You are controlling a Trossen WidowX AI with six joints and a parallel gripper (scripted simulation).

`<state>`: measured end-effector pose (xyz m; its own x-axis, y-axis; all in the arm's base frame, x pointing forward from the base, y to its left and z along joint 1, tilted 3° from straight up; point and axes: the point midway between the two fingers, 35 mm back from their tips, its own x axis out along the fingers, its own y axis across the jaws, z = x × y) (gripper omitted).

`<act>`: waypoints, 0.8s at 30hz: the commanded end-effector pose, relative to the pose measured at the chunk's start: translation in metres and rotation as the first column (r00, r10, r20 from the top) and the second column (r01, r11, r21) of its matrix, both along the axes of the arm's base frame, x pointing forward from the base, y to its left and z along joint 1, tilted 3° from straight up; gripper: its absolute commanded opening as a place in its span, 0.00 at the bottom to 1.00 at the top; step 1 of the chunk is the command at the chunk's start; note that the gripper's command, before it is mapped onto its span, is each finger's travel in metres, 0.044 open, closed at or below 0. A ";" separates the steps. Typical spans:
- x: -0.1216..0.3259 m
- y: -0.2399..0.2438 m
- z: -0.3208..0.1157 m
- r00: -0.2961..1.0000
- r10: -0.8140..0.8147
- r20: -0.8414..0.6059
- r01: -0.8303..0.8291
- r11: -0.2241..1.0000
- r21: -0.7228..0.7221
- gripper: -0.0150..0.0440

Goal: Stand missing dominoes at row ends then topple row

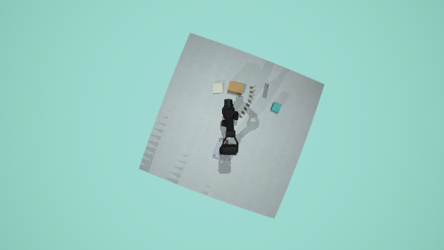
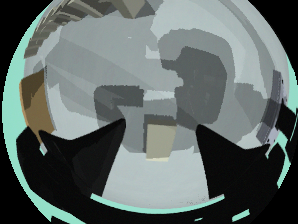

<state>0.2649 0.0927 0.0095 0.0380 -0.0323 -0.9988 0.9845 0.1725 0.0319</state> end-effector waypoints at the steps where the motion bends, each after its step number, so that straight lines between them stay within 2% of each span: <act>1: 0.000 0.000 0.000 1.000 -0.003 0.003 0.003 1.000 -0.002 0.69; 7: 0.000 0.000 0.000 1.000 -0.003 0.003 0.003 1.000 -0.002 0.44; 17: 0.000 0.000 0.001 1.000 -0.003 0.003 0.003 1.000 -0.002 0.44; 24: -0.003 0.000 0.076 1.000 -0.003 0.003 0.003 1.000 -0.002 0.44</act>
